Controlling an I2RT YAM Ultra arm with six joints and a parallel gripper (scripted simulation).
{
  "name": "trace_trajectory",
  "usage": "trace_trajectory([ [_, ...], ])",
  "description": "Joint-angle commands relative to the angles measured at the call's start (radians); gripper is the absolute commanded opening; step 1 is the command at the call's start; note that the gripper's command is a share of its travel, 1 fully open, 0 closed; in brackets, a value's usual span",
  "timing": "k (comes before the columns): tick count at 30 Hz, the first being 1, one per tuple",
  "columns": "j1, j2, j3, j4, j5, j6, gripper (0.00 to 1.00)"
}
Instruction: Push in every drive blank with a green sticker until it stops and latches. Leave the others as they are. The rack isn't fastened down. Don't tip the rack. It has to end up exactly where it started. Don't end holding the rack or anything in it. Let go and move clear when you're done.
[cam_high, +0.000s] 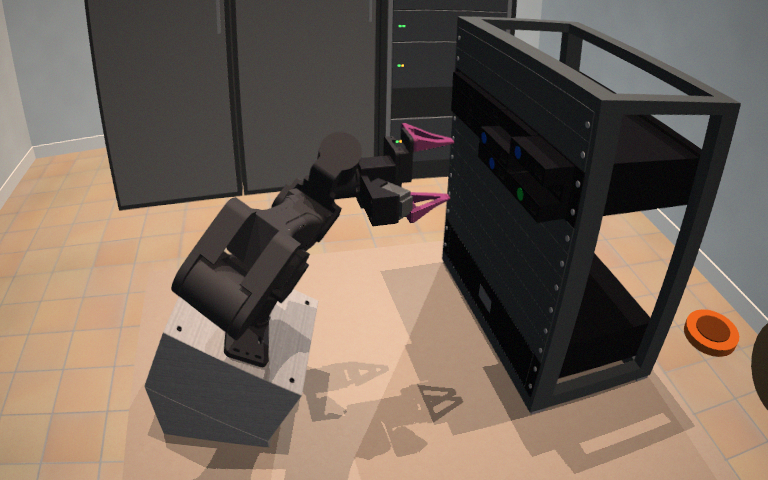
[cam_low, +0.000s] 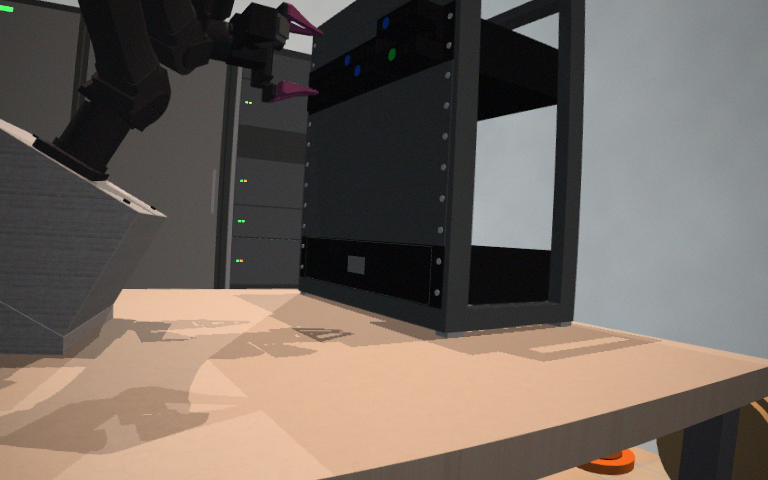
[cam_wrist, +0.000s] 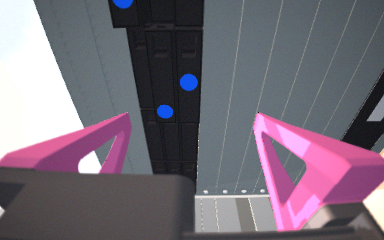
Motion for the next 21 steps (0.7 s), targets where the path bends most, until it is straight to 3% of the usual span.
trace_trajectory([
  [1,0.012,-0.012,0.016,0.005,-0.003,-0.001,1.00],
  [10,0.012,-0.012,0.016,0.005,-0.003,-0.001,1.00],
  [17,0.105,0.097,0.078,0.094,0.061,-0.082,1.00],
  [21,0.118,0.130,0.068,0.141,0.075,-0.105,1.00],
])
